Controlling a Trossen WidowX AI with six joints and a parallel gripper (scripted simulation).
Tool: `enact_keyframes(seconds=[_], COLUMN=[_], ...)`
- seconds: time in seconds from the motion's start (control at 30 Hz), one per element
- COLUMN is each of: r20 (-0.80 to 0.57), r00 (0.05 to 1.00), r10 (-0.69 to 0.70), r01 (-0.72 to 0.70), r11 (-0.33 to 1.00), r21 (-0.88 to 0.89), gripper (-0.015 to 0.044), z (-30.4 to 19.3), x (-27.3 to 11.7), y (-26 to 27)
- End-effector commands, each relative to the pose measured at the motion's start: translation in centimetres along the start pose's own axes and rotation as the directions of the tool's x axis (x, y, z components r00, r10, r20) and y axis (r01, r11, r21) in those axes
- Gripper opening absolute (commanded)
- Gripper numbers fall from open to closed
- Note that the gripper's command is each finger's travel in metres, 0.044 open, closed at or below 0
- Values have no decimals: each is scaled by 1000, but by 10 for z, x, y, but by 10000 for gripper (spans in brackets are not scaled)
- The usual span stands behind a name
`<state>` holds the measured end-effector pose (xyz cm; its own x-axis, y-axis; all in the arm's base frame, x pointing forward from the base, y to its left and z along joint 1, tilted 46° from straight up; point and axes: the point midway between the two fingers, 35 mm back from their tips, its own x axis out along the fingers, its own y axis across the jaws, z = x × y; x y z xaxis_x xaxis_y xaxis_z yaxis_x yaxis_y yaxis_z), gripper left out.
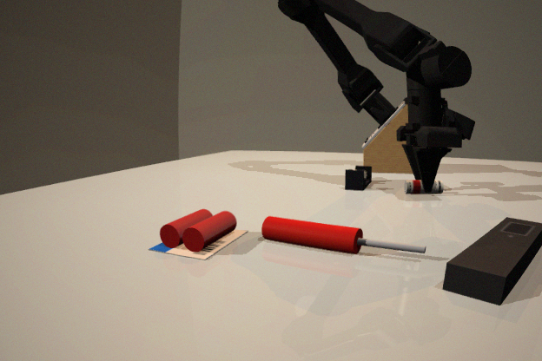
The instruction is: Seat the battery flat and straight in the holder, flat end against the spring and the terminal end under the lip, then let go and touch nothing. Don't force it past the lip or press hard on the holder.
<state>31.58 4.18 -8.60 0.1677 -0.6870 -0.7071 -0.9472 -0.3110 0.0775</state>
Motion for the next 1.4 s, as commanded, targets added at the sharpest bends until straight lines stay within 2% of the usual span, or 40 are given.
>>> enact_keyframes(seconds=[0.0,0.23,0.37,0.57,0.7,0.87,1.03,1.37], r20=[-7,-7,-7,-4,-4,-5,-6,-5], r00=[1000,1000,1000,1000,1000,1000,1000,1000], r10=[6,6,6,6,6,5,6,8], r01=[-6,-6,-6,-6,-6,-4,-2,0], r11=[1000,1000,1000,1000,1000,972,874,511], r21=[-9,-9,-9,-8,1,234,485,860], gripper=[118,72,67,67,67,67,67,67], z=[0,0,0,1,0,-15,-32,-62], x=[3,3,2,-45,-47,-53,-58,-67], y=[2,2,2,1,1,8,18,40])
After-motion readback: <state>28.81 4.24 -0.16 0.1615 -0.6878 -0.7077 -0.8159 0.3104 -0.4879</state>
